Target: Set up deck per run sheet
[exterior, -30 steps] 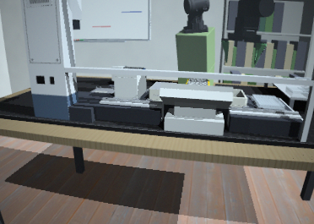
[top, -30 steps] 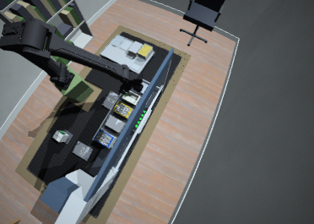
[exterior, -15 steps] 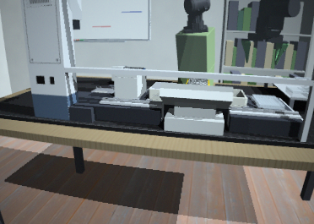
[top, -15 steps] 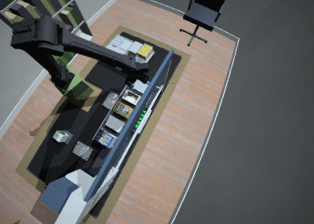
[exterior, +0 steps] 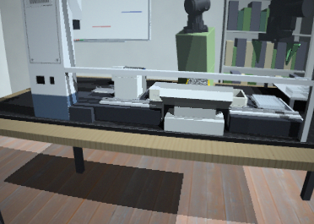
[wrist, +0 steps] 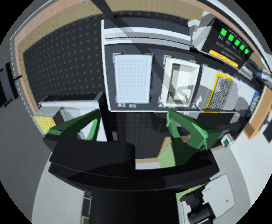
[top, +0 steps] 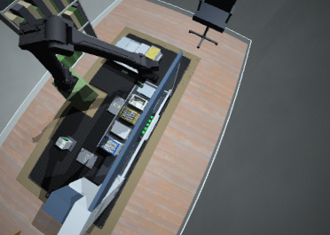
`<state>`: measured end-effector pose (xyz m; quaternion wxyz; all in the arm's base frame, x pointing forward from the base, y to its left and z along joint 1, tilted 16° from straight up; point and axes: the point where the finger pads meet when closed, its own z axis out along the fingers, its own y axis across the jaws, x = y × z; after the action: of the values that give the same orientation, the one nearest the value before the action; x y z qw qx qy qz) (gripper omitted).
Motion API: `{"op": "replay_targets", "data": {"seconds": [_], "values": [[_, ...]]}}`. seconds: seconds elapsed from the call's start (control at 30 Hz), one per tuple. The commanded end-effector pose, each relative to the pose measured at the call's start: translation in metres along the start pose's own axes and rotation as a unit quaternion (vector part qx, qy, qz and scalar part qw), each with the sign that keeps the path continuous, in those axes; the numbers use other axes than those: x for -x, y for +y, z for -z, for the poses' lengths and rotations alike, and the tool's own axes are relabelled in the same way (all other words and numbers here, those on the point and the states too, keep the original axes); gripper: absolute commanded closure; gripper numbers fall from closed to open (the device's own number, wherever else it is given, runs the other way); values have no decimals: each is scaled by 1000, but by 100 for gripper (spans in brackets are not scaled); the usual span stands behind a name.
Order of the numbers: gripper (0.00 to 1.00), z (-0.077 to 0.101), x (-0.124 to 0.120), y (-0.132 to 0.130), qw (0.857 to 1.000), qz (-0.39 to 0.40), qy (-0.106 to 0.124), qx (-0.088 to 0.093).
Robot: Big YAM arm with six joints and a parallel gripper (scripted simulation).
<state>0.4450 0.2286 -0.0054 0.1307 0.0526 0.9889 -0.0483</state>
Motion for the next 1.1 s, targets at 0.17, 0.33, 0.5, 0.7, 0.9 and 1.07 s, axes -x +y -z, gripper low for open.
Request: {"op": "replay_targets", "data": {"seconds": [0.17, 0.33, 0.5, 0.7, 0.9, 1.07], "values": [[0, 15, 18, 10, 1000, -8, -19, 14], [0, 15, 18, 10, 1000, -8, -19, 14], [0, 15, 18, 10, 1000, -8, -19, 14], [0, 15, 18, 10, 1000, -8, -19, 14], [0, 15, 18, 10, 1000, -8, -19, 14], [0, 39, 26, 20, 999, -10, -32, 24]]}}
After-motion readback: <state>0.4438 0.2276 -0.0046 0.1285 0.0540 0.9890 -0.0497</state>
